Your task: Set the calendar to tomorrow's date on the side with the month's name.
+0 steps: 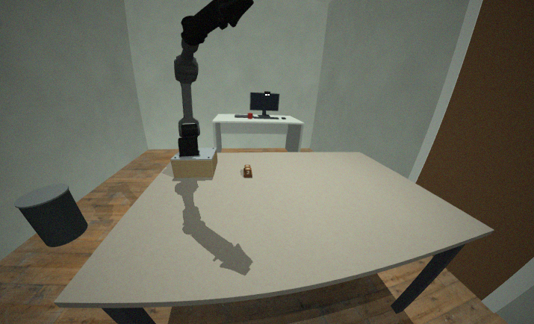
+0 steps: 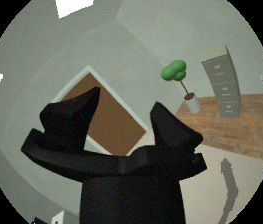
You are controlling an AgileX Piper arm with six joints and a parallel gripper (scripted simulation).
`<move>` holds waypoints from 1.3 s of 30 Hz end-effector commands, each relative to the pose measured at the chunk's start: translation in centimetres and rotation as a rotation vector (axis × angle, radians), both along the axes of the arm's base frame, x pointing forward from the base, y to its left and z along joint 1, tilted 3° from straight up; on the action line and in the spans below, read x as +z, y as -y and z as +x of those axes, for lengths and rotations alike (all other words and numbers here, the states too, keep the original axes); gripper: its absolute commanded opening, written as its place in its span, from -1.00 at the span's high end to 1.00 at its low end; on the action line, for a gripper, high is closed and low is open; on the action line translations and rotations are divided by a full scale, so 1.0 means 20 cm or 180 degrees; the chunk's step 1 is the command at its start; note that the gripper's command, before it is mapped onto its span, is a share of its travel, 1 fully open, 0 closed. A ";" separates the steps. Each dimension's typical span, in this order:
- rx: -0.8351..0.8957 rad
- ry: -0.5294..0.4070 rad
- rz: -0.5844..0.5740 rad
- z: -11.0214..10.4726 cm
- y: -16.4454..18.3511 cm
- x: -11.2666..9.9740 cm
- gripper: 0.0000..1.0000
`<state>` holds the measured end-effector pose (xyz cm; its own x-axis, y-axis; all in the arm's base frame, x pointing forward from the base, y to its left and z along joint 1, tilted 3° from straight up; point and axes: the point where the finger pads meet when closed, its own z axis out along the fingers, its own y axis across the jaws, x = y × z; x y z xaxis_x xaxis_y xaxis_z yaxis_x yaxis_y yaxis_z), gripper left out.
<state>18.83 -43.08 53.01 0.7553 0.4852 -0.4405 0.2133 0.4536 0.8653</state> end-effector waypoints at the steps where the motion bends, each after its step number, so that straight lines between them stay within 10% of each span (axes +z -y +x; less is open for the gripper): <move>1: 0.0000 0.0001 -0.0005 0.00 0.00 0.00 -1.00; 22: 0.0049 -0.0167 -0.0024 0.05 0.00 -0.05 -1.00; 39: 0.1368 -0.2871 -0.1066 0.72 -0.40 -0.90 -1.00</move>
